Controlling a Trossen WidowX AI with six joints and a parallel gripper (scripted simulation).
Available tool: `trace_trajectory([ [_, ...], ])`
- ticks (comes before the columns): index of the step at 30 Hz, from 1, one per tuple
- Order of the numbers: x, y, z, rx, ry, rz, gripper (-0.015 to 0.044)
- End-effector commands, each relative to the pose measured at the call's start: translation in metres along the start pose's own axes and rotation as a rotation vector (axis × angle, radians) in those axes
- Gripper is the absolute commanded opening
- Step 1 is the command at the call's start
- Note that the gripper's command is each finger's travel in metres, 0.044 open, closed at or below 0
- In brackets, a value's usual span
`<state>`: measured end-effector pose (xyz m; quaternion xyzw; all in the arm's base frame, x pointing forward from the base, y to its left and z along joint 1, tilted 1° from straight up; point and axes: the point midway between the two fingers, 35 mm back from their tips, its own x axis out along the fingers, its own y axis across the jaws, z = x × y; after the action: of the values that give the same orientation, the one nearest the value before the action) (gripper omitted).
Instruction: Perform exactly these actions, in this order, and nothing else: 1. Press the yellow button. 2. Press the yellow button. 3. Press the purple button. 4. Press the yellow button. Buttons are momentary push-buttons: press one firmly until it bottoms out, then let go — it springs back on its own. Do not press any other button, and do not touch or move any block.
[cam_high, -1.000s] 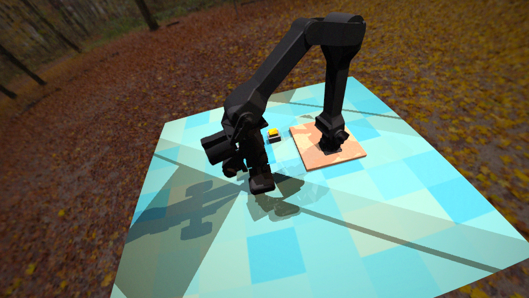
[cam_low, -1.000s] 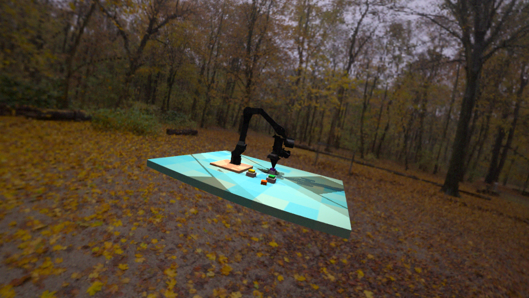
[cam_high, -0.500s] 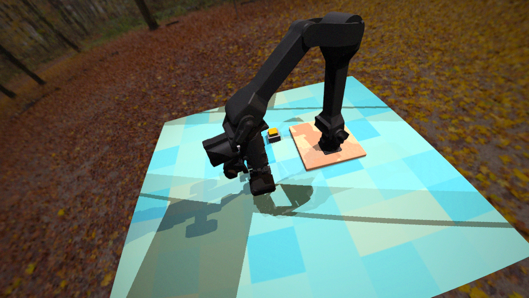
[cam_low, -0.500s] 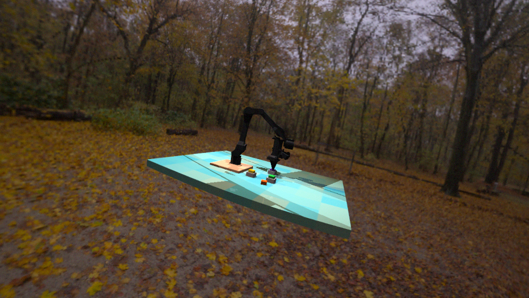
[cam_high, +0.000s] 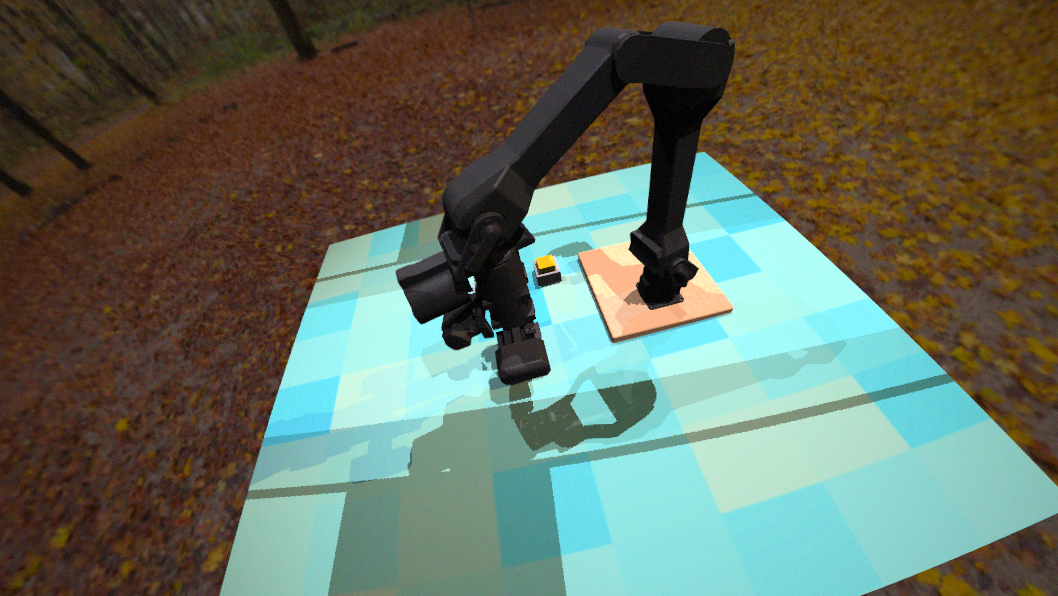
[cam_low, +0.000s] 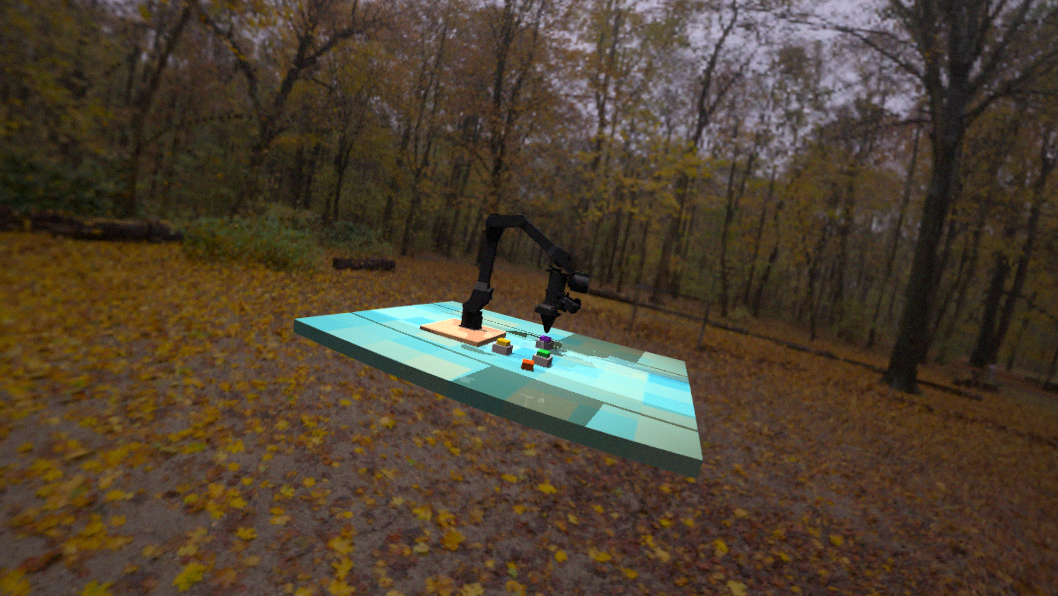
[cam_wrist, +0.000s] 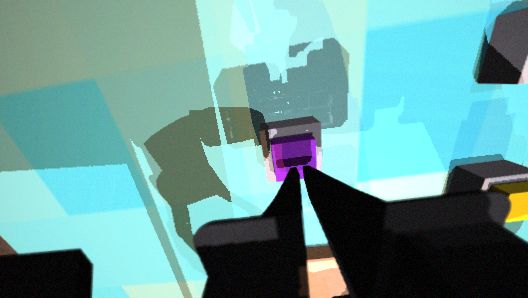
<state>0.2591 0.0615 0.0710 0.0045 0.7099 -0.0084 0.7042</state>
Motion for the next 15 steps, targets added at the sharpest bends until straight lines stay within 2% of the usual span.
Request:
trace_trajectory([
  [1,-0.011,0.001,0.001,0.006,-0.006,0.004,0.0020],
  [3,-0.019,0.001,0.001,0.006,-0.006,0.004,0.0020],
  [8,-0.070,0.000,0.001,0.006,-0.006,0.004,0.0020],
  [12,-0.072,-0.002,0.001,0.006,-0.006,0.004,0.0020],
  [15,-0.073,-0.033,0.000,0.006,-0.007,0.002,0.0020],
])
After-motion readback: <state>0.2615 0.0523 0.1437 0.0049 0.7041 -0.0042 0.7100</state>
